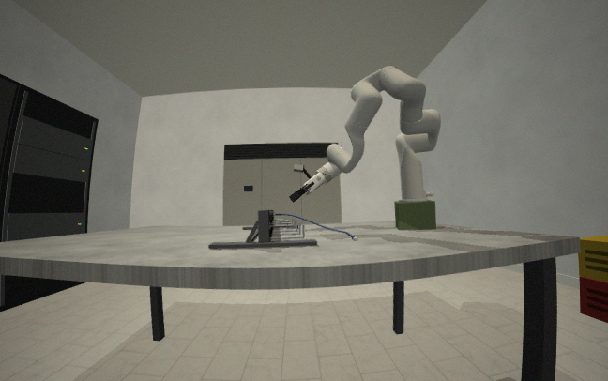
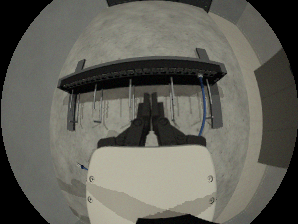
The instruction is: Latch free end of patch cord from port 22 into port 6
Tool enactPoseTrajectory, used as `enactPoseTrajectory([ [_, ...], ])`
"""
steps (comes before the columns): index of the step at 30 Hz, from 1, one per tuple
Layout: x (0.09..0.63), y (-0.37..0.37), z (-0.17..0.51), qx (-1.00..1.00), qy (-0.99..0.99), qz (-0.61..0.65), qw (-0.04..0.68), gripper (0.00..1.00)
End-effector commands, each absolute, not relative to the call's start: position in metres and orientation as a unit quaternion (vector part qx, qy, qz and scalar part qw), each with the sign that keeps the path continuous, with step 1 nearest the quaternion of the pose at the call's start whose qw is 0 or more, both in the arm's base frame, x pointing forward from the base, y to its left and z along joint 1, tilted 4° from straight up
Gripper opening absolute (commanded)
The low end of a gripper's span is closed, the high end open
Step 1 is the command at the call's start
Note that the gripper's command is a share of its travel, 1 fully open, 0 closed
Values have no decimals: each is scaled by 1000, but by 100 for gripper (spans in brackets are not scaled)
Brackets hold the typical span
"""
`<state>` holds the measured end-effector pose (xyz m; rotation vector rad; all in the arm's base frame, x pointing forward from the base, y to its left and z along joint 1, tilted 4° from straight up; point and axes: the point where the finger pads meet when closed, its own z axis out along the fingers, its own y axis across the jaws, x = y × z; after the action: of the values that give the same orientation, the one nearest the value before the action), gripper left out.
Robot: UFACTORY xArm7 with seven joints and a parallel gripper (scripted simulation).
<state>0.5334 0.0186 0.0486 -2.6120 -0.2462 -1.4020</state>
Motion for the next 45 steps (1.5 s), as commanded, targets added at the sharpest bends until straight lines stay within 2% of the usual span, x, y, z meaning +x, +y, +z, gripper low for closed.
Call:
enactPoseTrajectory([
  [1, 501, 11, 75, -874, -84, -472, 82, 0],
  [13, 469, 2, 97, -874, -84, -472, 82, 0],
  [26, 470, -6, 97, -874, -84, -472, 82, 0],
  [45, 487, -78, 92, -874, -84, -472, 82, 0],
])
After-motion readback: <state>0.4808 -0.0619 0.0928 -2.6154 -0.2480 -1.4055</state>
